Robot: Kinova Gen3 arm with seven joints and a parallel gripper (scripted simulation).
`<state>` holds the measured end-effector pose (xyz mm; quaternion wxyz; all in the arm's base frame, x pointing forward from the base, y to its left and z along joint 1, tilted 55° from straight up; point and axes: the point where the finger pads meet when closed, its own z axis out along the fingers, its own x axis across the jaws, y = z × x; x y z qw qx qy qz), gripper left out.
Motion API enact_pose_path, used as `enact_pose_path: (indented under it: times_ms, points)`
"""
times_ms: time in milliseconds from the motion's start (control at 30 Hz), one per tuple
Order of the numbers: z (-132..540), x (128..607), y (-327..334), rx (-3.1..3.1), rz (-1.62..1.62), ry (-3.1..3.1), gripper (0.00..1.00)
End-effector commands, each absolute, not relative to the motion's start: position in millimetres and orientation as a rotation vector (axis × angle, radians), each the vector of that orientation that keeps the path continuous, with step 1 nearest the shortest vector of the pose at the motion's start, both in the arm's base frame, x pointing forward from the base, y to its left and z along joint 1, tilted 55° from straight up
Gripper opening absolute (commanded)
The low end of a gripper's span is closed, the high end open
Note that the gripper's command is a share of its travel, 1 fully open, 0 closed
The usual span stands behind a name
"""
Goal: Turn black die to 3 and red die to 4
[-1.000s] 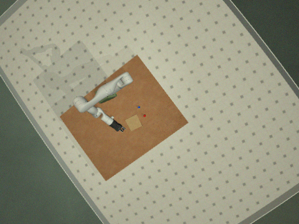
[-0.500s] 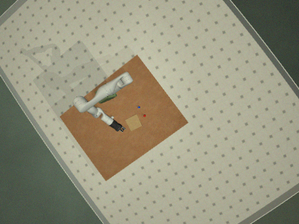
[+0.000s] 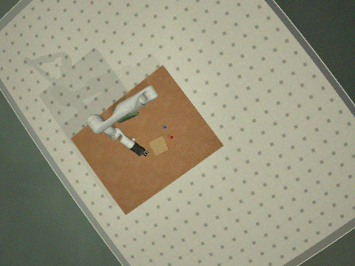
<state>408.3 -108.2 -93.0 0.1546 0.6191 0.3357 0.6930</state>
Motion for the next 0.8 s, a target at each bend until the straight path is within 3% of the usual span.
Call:
enact_pose_path:
  times_ms: [0, 333, 767]
  points:
    - [-92.7, 408.3, -109.3, 1.773, 1.984, 0.962, 0.70]
    - [-92.7, 405.2, -110.2, 1.773, 1.984, 0.962, 0.70]
    - [-93.1, 365.2, -121.5, 1.773, 1.984, 0.962, 0.70]
